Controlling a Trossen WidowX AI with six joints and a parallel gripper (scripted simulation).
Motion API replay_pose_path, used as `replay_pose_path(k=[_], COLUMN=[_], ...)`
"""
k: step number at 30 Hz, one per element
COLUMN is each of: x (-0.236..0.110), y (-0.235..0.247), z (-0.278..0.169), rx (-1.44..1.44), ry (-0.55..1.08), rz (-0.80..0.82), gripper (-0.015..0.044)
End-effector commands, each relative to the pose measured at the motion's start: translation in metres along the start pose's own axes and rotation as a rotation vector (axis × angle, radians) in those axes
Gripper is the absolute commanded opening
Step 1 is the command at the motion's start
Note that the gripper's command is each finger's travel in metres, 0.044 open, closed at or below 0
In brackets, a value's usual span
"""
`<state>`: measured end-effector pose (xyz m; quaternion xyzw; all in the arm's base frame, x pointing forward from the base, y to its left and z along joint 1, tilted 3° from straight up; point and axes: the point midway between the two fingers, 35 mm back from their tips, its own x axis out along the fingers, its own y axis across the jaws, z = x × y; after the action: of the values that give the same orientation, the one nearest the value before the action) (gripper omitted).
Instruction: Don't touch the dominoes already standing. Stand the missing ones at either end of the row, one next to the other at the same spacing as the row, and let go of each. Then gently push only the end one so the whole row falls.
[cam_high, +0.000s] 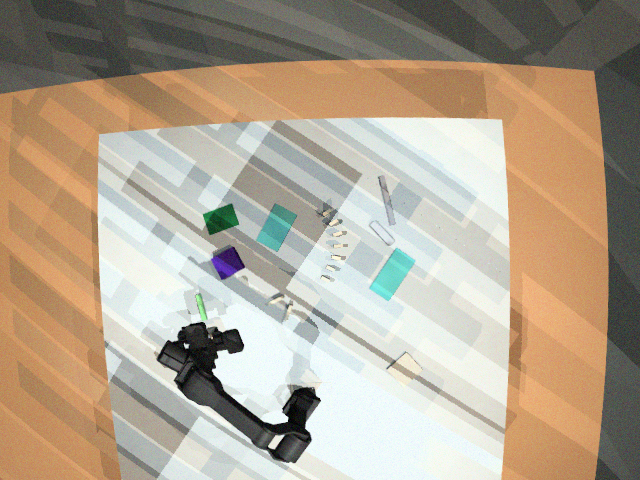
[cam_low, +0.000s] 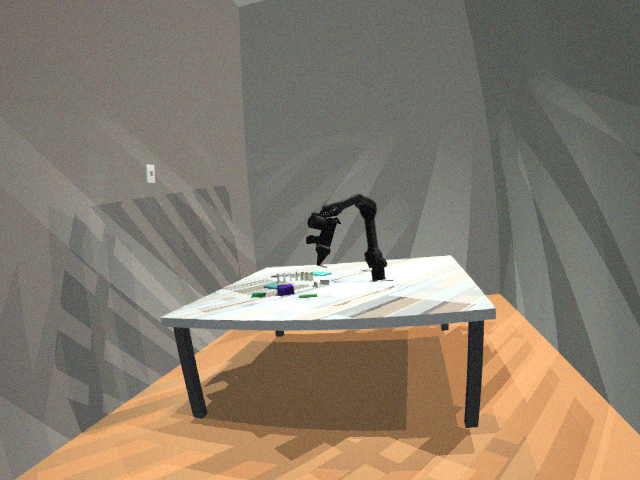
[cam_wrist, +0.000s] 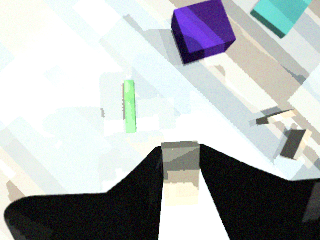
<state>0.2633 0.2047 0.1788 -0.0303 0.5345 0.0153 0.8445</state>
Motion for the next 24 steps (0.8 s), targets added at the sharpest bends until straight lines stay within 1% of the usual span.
replay_pose_path(k=[1, 12, 24], x=[0.005, 0.012, 0.01], y=[0.005, 0.02, 0.03], z=[0.002, 0.007, 0.003], rx=[-0.036, -0.093, -0.109], ry=[-0.092, -0.323, -0.557], rz=[-0.006, -0.017, -0.034], gripper=[0.0107, 0.0107, 0.0107])
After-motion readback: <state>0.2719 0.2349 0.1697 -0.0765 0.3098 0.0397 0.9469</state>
